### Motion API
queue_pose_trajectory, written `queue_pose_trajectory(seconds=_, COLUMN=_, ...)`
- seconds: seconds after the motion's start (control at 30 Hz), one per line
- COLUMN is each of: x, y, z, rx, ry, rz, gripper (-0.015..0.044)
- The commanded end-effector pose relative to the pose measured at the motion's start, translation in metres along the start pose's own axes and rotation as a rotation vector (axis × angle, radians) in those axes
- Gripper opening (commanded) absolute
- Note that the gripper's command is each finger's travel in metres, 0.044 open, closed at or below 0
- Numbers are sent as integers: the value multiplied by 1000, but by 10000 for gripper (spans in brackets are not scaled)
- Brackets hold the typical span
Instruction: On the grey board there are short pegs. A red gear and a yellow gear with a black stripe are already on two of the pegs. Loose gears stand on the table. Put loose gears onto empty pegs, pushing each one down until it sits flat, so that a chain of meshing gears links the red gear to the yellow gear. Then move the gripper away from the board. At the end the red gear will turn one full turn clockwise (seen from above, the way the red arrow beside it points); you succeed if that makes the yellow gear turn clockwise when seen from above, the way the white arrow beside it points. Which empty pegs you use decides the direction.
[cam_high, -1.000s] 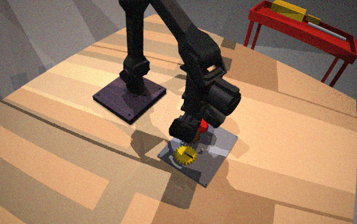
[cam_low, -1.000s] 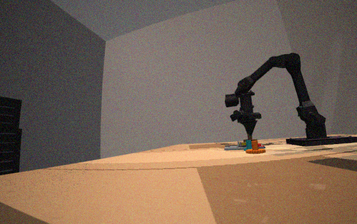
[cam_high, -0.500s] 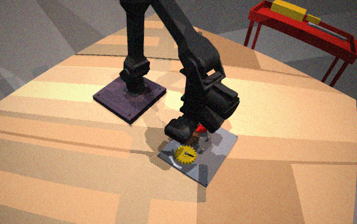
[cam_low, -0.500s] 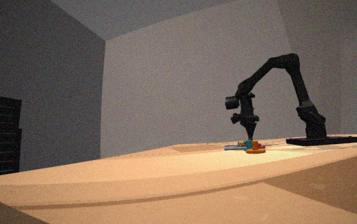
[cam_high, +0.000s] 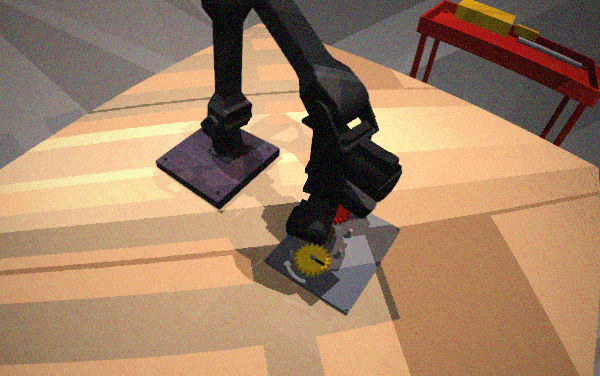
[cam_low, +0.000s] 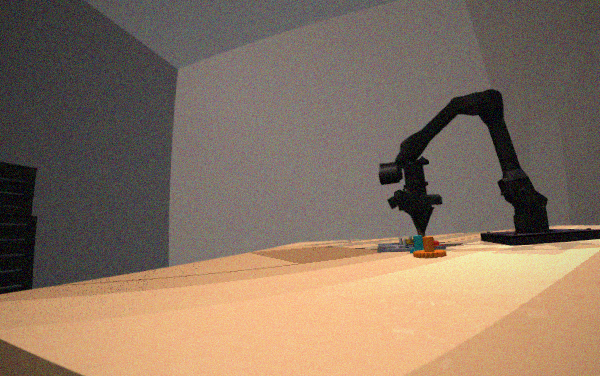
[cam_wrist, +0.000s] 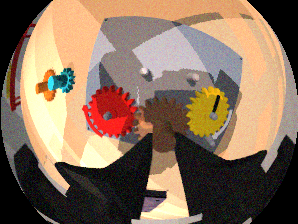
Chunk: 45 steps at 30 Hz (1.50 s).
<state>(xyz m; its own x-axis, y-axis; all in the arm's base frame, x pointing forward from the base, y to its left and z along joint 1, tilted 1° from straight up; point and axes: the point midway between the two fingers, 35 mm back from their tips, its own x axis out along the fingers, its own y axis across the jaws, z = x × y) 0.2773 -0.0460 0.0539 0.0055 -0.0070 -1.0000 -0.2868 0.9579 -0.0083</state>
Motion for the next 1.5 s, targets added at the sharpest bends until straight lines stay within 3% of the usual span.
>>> queue_pose_trajectory(seconds=0.0, x=1, y=-1, z=0, rx=-54, ry=1, rz=0, gripper=0)
queue_pose_trajectory(seconds=0.37, x=4, y=0, z=1, rx=21, ry=1, rz=0, gripper=0)
queue_pose_trajectory(seconds=0.57, x=-1, y=0, z=0, rx=82, ry=1, rz=0, gripper=140)
queue_pose_trajectory(seconds=1.03, x=-46, y=0, z=0, rx=96, ry=1, rz=0, gripper=140)
queue_pose_trajectory(seconds=1.1, x=-46, y=-1, z=2, rx=92, ry=-2, rz=-1, gripper=193)
queue_pose_trajectory(seconds=1.23, x=-86, y=1, z=-2, rx=92, ry=-2, rz=0, gripper=298)
queue_pose_trajectory(seconds=1.4, x=-88, y=1, z=-3, rx=92, ry=-2, rz=0, gripper=429)
queue_pose_trajectory(seconds=1.47, x=-88, y=1, z=-3, rx=92, ry=-2, rz=0, gripper=440)
